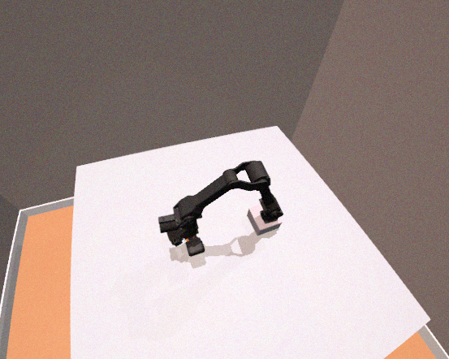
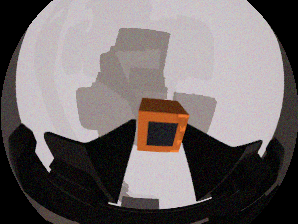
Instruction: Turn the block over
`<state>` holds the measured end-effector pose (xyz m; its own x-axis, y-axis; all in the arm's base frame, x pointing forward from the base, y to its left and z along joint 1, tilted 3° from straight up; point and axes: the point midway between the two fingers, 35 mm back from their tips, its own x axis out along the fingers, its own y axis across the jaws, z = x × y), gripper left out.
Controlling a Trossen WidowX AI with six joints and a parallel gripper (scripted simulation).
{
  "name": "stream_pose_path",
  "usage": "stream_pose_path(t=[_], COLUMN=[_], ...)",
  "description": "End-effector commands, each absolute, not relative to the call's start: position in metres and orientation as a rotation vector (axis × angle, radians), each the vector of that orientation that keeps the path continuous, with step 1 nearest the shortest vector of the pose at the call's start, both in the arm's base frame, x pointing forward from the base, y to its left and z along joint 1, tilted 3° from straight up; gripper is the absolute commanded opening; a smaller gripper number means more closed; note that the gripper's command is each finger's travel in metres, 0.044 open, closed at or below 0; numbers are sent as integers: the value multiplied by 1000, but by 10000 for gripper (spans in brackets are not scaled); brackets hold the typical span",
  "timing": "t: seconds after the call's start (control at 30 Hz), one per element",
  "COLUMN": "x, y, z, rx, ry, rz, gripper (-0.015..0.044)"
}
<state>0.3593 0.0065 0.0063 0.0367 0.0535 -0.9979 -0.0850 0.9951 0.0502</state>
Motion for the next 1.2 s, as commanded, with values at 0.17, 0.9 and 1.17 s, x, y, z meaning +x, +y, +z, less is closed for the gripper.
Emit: stream_pose_path(t=[0.17,0.9,1.17], x=[358,358,360], y=[6,4,4], z=[5,34,28], rx=[-24,-23,-14], ry=[1535,1511,1386], rz=[100,99,97], gripper=[105,0,0])
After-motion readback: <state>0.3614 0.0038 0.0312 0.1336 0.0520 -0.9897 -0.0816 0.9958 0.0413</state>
